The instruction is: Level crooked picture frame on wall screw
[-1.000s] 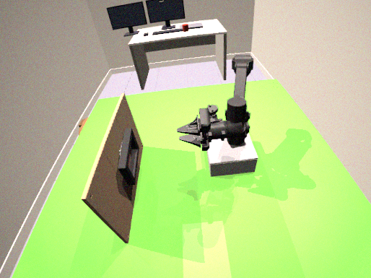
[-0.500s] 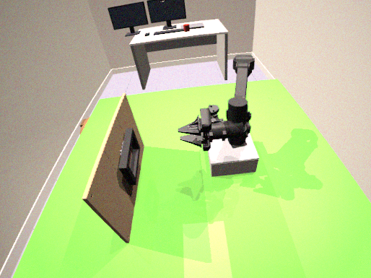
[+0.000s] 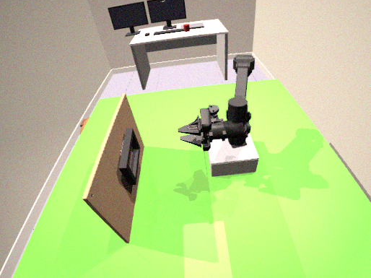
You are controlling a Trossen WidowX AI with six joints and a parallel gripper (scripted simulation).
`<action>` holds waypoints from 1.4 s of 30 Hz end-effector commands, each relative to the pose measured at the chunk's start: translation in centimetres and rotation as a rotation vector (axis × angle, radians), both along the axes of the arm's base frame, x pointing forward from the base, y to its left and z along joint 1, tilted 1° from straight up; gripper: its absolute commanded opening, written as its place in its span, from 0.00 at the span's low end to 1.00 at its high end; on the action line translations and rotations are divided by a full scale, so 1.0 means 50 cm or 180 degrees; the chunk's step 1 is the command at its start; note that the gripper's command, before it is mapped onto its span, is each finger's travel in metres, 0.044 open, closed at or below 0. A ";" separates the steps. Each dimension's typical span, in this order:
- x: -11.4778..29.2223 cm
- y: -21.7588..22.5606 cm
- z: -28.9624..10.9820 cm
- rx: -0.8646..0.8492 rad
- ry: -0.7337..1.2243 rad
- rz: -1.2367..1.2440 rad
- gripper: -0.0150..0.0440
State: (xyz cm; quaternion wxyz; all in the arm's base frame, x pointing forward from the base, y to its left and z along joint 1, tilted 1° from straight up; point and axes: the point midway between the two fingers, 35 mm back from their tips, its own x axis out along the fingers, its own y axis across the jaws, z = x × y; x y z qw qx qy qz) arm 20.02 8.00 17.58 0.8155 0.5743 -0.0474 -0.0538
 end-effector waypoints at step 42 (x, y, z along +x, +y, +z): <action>0.292 -0.036 -0.071 0.0596 -0.0118 0.0010 0.69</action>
